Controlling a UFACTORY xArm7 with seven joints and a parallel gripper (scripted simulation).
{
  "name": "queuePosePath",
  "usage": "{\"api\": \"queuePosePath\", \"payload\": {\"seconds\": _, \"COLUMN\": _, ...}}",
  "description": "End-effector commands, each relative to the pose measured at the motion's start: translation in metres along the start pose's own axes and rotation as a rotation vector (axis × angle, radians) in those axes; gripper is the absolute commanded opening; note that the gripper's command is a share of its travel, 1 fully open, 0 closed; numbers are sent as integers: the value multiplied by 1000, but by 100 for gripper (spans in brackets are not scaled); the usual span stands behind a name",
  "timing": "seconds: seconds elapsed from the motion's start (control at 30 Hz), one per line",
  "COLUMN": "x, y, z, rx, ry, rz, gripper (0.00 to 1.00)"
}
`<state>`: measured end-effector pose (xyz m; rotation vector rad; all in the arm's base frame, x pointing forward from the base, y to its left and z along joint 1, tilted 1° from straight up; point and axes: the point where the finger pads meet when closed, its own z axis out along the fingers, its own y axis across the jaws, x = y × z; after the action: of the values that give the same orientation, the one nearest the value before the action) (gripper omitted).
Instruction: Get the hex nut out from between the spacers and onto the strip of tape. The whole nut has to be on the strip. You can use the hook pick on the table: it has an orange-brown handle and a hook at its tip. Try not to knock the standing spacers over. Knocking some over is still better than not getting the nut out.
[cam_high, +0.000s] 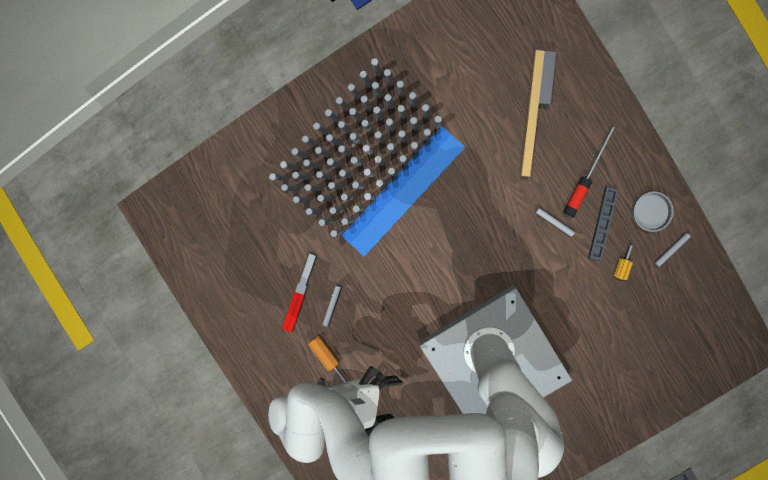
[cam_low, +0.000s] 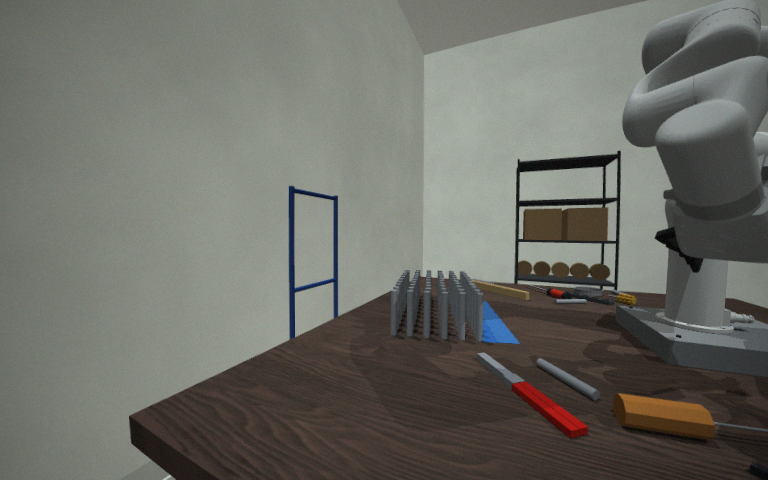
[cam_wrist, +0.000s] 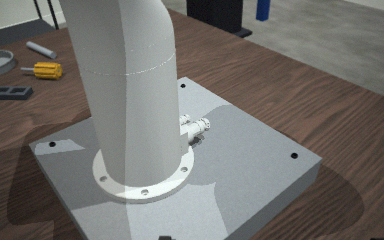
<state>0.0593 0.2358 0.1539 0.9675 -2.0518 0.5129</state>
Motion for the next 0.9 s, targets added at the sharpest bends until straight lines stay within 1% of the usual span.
{"api": "queuePosePath", "payload": {"seconds": 0.0, "x": 0, "y": 0, "z": -1, "rx": -1, "ry": -3, "rz": -1, "gripper": 100}}
{"api": "queuePosePath", "payload": {"seconds": 0.63, "x": 0, "y": 0, "z": -1, "rx": -1, "ry": -4, "rz": -5, "gripper": 100}}
{"api": "queuePosePath", "payload": {"seconds": 0.77, "x": -5, "y": 0, "z": -2, "rx": -1, "ry": -21, "rz": -46, "gripper": 100}}
{"api": "queuePosePath", "payload": {"seconds": 0.87, "x": -12, "y": -1, "z": -3, "rx": 1, "ry": -50, "rz": -121, "gripper": 100}}
